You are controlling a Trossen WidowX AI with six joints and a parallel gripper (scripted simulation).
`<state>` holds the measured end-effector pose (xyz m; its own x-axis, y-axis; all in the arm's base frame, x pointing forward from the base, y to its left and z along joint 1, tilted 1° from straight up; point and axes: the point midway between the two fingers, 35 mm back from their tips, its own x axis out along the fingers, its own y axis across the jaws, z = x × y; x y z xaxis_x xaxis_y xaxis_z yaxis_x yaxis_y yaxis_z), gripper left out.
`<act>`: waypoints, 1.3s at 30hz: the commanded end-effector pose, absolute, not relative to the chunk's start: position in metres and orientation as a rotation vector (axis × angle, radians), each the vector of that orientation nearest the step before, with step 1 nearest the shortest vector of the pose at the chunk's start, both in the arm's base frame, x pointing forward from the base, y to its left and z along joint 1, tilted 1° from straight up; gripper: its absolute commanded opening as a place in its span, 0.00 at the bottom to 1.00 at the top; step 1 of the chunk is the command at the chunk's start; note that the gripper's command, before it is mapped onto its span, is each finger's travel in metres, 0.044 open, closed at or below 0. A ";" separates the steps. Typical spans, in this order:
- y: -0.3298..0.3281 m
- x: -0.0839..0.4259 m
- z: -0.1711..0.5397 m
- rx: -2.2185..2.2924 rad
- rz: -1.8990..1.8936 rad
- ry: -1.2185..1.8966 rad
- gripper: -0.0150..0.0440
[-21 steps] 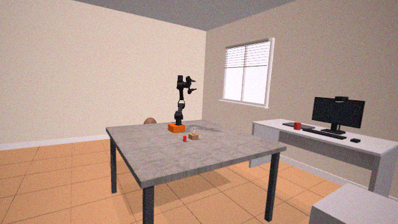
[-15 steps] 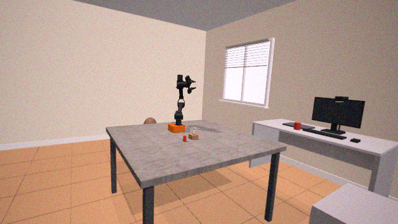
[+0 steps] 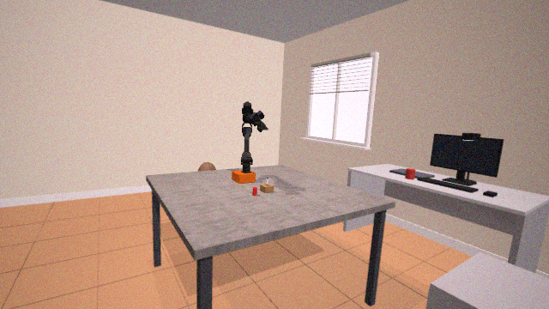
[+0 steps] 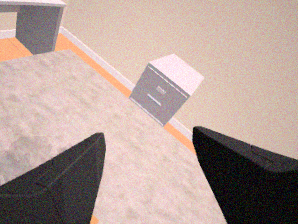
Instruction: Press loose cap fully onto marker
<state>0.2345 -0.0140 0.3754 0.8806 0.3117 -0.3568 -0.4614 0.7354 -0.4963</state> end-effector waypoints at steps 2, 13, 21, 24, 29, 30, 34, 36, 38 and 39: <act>-0.047 0.275 0.331 -0.514 0.389 0.503 0.67; -0.114 0.339 0.190 -0.471 0.394 1.107 0.67; -0.140 0.345 0.093 -0.514 0.466 1.493 0.67; -0.140 0.345 0.090 -0.516 0.468 1.501 0.67; -0.139 0.346 0.066 -0.516 0.468 1.501 0.67; -0.138 0.345 0.058 -0.515 0.468 1.501 0.67; -0.138 0.345 0.055 -0.515 0.468 1.501 0.67; -0.138 0.345 0.054 -0.515 0.468 1.501 0.67; -0.137 0.345 0.045 -0.515 0.468 1.501 0.67; -0.137 0.345 0.041 -0.515 0.468 1.501 0.67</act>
<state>0.3461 -0.1375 0.0518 0.0262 -0.0219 -0.9994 -0.5882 0.8080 -0.0331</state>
